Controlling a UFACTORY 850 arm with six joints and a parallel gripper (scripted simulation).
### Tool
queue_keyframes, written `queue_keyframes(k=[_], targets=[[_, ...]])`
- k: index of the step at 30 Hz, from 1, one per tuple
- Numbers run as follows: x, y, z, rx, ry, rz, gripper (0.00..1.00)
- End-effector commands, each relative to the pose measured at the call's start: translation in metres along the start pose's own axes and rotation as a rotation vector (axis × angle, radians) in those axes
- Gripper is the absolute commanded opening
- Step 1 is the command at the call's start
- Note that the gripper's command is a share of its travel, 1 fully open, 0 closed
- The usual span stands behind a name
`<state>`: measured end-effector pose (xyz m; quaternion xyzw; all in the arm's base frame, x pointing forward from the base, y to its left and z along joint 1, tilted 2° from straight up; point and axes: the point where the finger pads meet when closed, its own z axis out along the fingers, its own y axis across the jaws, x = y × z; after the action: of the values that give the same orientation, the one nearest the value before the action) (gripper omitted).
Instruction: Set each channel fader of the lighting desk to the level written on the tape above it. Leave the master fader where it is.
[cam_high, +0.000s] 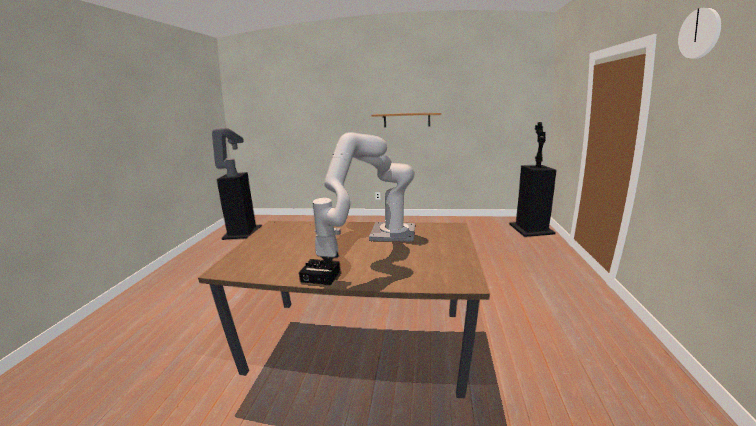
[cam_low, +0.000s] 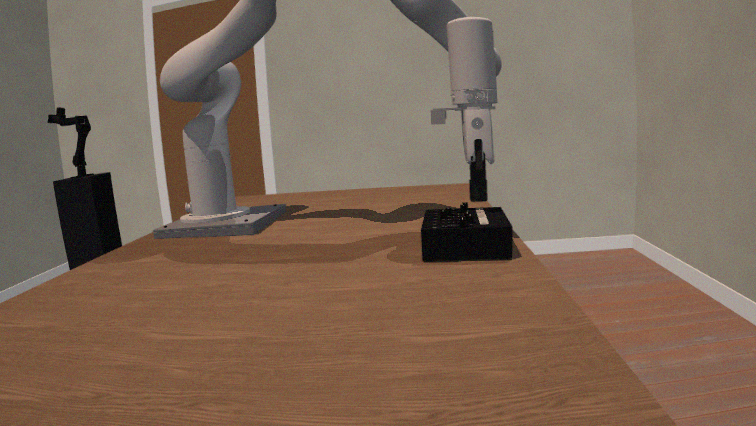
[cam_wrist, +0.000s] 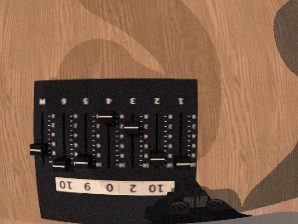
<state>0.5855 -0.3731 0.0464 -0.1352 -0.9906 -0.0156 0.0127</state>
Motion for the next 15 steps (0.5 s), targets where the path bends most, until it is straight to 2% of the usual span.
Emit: queue_keyframes(k=[1,15], targets=[[-0.0010,-0.0003,-0.0013,0.001,-0.002,0.000,0.00],[-0.0010,-0.0003,0.0002,0.001,-0.002,0.000,0.00]])
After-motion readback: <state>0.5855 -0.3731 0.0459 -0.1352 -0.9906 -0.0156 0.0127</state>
